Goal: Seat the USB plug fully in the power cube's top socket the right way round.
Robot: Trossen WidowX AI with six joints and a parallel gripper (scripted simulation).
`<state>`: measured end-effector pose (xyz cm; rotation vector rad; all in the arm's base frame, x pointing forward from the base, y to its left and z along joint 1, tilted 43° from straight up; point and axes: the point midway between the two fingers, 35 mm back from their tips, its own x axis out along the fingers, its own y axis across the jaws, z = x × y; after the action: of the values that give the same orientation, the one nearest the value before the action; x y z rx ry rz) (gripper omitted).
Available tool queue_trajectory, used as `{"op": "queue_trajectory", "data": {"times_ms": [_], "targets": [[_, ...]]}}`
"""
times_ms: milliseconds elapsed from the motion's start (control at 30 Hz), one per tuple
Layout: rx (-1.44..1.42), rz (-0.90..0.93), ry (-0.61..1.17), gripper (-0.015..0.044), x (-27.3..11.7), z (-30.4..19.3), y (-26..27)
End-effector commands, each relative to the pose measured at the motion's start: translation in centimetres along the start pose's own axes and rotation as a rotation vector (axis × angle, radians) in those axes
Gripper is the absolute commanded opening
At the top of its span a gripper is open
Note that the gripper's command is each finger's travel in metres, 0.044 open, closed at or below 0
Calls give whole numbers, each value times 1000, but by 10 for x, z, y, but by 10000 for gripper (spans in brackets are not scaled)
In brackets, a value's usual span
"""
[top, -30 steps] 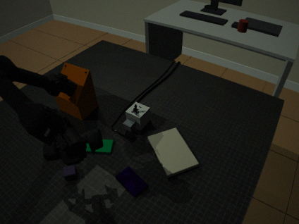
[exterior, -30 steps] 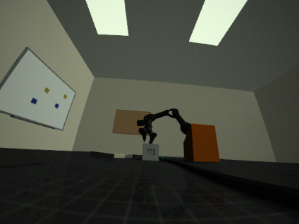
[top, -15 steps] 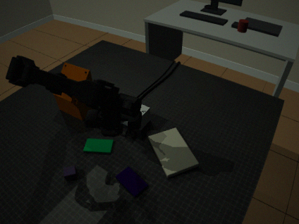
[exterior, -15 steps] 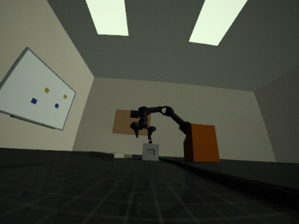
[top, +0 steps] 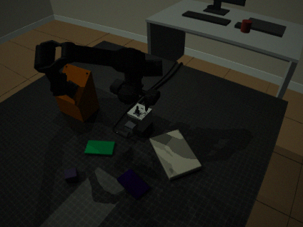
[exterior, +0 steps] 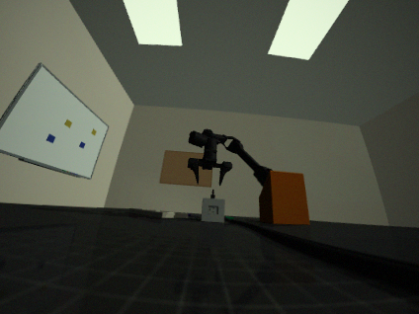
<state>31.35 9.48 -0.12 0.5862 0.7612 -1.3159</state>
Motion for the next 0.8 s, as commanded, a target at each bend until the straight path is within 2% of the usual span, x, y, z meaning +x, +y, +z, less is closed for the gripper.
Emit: {"op": "queue_trajectory", "data": {"times_ms": [0, 767], "targets": [[108, 22, -47, 440, 1, -35, -13], [108, 23, -47, 440, 12, -32, -13]]}}
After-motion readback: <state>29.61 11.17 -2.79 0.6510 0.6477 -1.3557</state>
